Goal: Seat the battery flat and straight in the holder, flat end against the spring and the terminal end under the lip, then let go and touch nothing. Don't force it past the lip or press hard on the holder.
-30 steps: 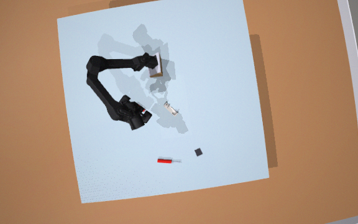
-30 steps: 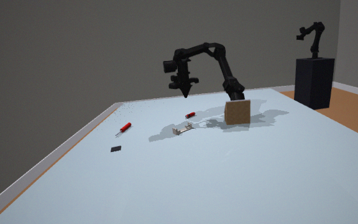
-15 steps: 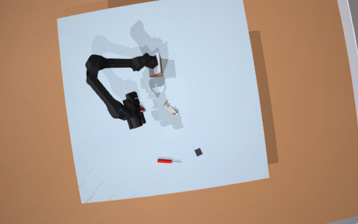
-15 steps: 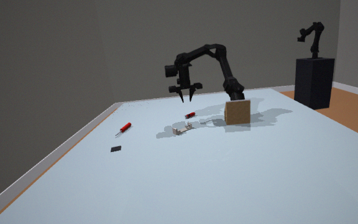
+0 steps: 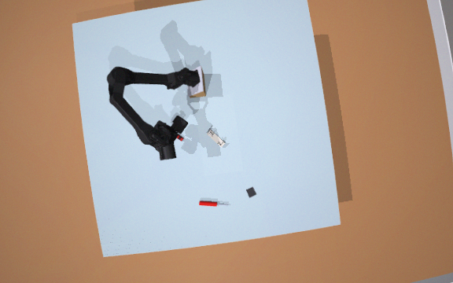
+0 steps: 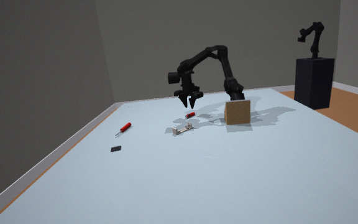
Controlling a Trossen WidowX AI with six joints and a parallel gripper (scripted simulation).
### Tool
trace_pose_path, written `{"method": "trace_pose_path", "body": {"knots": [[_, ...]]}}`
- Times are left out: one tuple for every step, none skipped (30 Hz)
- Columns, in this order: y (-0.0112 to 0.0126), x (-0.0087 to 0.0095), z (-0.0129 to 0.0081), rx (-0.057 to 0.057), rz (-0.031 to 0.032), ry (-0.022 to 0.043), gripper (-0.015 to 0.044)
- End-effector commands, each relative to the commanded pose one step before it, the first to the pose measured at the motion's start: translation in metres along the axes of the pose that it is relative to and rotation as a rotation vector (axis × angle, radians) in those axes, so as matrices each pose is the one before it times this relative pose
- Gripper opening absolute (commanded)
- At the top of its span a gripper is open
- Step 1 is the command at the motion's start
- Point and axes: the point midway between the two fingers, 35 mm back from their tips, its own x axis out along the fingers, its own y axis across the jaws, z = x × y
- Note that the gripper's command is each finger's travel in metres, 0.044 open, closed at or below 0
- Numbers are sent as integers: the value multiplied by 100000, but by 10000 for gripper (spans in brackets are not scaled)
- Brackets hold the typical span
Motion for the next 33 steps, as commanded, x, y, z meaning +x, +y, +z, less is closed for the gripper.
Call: {"method": "trace_pose_path", "body": {"knots": [[18,160,129,2539,306,-498,221],[3,82,-8,1,-8,9,221],[5,137,-13,1,-12,14,221],[6,164,-14,2,-13,15,221],[5,164,-13,2,-12,14,221],[5,164,-12,2,-10,13,221],[5,164,-11,2,-9,11,221],[4,164,-10,2,-7,10,221],[4,164,-8,2,-6,8,221],[4,163,-7,1,-4,7,221],[3,163,-6,1,-3,6,221],[3,163,-5,1,-2,4,221],[2,163,-4,1,0,3,221],[2,163,-3,1,1,1,221],[2,163,-1,1,2,0,221],[1,162,0,1,4,-2,221],[1,162,1,1,5,-3,221],[0,162,2,1,6,-5,221],[0,161,3,1,7,-6,221],[0,161,4,0,9,-8,221],[-1,161,6,0,10,-9,221],[-1,161,7,0,11,-11,221],[-2,161,8,0,12,-12,221],[-2,160,9,0,14,-14,221],[-3,160,10,0,15,-16,221],[-3,160,11,0,16,-17,221],[-4,159,12,-1,17,-19,221],[-4,159,13,-1,18,-20,221],[-5,159,14,-1,19,-22,221],[-5,158,16,-1,20,-24,221],[-6,158,17,-1,22,-25,221],[-5,127,14,-1,18,-22,221],[-3,76,9,-1,11,-13,221]]}}
